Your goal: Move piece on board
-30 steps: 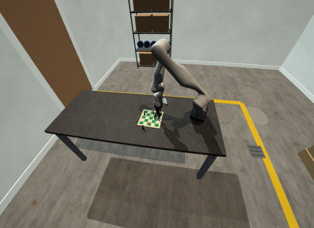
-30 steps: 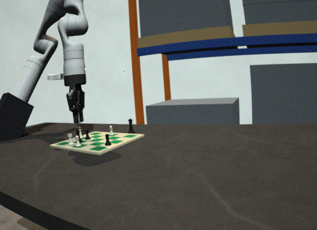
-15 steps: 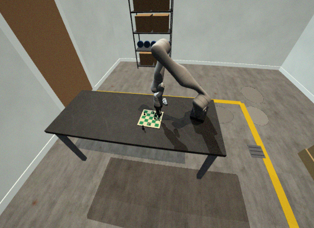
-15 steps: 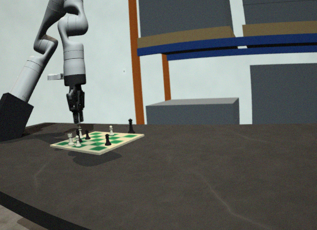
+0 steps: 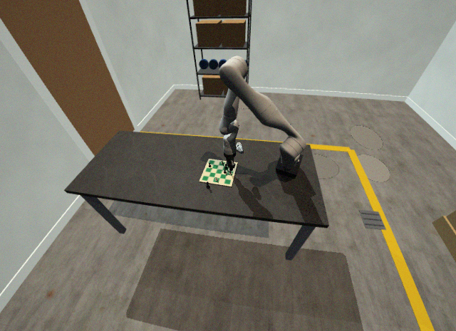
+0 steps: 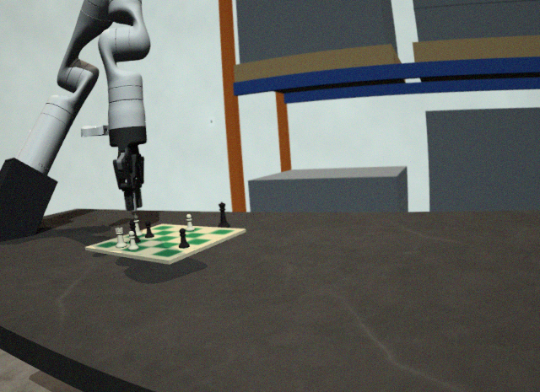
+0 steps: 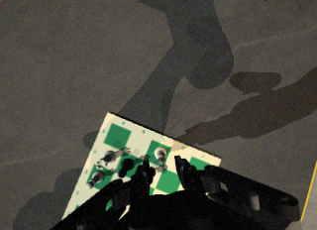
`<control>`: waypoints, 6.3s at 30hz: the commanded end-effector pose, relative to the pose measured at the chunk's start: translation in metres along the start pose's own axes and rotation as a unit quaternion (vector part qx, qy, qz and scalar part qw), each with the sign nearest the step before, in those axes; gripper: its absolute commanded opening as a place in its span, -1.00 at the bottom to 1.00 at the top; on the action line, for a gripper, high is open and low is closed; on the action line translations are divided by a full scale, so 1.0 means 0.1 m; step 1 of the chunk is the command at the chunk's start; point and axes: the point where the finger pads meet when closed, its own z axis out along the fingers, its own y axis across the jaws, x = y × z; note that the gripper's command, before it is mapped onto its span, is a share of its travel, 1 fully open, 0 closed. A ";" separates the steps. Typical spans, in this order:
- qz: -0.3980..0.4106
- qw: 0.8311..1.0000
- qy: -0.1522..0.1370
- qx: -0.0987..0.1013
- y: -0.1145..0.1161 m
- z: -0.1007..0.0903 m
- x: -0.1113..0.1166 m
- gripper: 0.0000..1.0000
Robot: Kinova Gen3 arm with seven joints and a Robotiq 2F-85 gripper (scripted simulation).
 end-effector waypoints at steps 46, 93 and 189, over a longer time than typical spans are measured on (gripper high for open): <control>0.000 1.000 0.000 0.001 0.00 0.37 0.00 -0.27; 0.000 1.000 0.000 0.001 0.00 0.37 0.00 -1.00; -0.494 0.869 0.001 0.003 -0.82 -0.64 -1.30 -1.00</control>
